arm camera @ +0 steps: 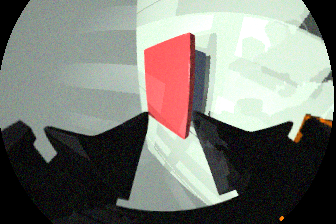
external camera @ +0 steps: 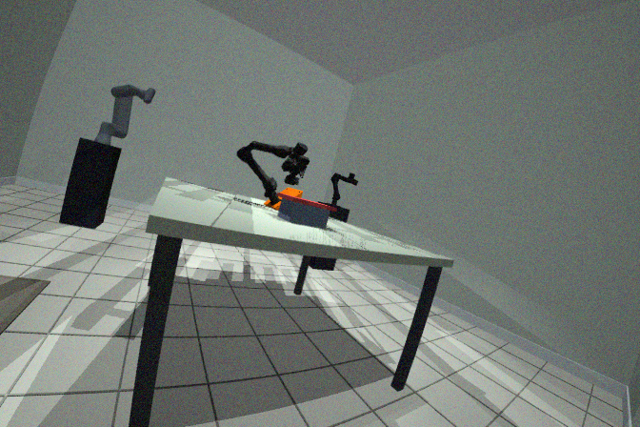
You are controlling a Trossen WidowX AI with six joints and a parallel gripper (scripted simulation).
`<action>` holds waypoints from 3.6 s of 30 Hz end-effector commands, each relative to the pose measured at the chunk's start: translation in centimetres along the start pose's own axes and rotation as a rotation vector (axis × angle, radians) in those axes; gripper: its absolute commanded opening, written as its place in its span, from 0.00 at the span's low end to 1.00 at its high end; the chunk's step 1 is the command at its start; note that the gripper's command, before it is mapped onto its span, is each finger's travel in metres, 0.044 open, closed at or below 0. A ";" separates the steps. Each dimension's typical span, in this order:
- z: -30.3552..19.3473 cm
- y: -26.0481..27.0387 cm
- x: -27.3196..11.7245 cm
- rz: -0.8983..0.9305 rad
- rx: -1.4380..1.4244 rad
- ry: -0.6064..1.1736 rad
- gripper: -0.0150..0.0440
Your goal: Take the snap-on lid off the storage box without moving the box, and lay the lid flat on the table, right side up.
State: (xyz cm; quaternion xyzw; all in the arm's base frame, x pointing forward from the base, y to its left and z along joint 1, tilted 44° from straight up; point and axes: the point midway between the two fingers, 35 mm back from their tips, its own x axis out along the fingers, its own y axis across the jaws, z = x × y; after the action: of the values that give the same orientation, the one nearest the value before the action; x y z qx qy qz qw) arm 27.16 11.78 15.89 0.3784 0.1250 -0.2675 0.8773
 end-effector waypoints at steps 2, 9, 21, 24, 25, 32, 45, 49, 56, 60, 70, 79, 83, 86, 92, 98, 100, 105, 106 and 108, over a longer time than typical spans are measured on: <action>0.1 -3.2 2.4 -0.013 -0.013 -0.002 0.65; 0.1 -3.7 3.0 -0.013 -0.013 -0.003 0.65; -0.1 -3.7 4.9 -0.019 -0.011 0.002 0.65; -0.2 -3.6 5.4 -0.019 -0.011 0.002 0.65; -0.2 -3.6 5.6 -0.019 -0.010 0.003 0.65; -0.1 -3.7 6.7 -0.019 -0.010 0.002 0.65; 0.1 -3.7 8.9 -0.013 -0.011 -0.002 0.65; 0.2 -3.8 9.5 -0.010 -0.012 -0.005 0.65; 0.3 -3.8 9.7 -0.008 -0.013 -0.006 0.51; 0.3 -3.8 9.7 -0.008 -0.013 -0.006 0.46; 0.3 -3.8 9.7 -0.008 -0.013 -0.006 0.25; 0.3 -3.6 9.6 -0.008 -0.008 -0.009 0.25; 0.3 -3.6 9.6 -0.008 -0.008 -0.009 0.25; 0.3 -3.5 9.5 -0.008 -0.008 -0.009 0.25; 0.3 -3.5 9.4 -0.008 -0.008 -0.009 0.25; 0.3 -3.4 9.3 -0.008 -0.008 -0.009 0.25; 0.3 -3.4 9.3 -0.008 -0.008 -0.009 0.25; 0.3 -3.3 9.2 -0.008 -0.008 -0.009 0.25; 0.3 -3.3 9.2 -0.008 -0.008 -0.009 0.25; 0.3 -3.3 9.1 -0.008 -0.008 -0.009 0.25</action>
State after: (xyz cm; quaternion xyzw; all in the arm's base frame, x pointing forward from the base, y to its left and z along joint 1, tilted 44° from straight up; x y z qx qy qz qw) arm 32.89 6.11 10.18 0.3710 0.1252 -0.2730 0.8787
